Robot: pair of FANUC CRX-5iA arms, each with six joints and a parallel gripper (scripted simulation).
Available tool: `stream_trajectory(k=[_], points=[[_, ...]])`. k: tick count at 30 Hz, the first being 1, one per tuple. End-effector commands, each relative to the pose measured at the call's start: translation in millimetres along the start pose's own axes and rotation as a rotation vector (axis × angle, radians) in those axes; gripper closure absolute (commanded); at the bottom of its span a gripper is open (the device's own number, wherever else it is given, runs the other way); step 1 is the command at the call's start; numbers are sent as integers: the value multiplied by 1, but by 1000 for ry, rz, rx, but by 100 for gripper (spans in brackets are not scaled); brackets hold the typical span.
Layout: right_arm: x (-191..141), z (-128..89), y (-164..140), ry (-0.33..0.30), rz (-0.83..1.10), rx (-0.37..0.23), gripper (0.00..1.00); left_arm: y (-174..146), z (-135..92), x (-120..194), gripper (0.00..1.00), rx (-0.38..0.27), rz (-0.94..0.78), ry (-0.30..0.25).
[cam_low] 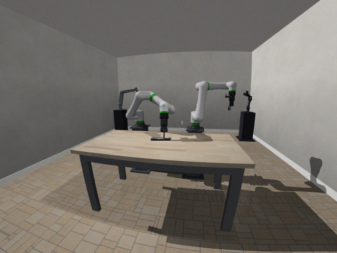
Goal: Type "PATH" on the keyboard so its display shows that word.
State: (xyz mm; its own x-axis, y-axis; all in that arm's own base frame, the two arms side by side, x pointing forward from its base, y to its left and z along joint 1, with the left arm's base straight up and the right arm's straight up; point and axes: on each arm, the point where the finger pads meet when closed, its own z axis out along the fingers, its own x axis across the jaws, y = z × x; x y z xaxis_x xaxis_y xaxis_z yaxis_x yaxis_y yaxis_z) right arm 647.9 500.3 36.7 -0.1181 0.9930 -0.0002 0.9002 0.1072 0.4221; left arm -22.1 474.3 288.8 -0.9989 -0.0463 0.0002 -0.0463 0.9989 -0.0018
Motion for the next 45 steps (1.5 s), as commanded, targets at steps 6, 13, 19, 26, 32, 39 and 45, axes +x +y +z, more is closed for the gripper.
stream_trajectory(k=[6, 13, 19, 26, 32, 39, 45], points=[[0, -1, 1, 1, 0, -3, 100, 0, -1, 0, 0, -2, 0, 0], [0, -1, 1, 1, 0, -3, 100, 0, -1, 0, 0, -2, 0, 0], [0, -5, 3, 1, 0, -3, 100, 0, -1, 0, 0, -2, 0, 0], [0, -10, 5, 1, 0, -3, 100, 0, -1, 0, 0, -2, 0, 0], [0, -12, 6, 1, 0, -3, 100, 0, -1, 0, 0, -2, 0, 0], [0, -20, 10, 1, 0, -3, 100, 0, -1, 0, 0, -2, 0, 0], [0, -28, 14, 1, 0, -3, 100, 0, -1, 0, 0, -2, 0, 0]])
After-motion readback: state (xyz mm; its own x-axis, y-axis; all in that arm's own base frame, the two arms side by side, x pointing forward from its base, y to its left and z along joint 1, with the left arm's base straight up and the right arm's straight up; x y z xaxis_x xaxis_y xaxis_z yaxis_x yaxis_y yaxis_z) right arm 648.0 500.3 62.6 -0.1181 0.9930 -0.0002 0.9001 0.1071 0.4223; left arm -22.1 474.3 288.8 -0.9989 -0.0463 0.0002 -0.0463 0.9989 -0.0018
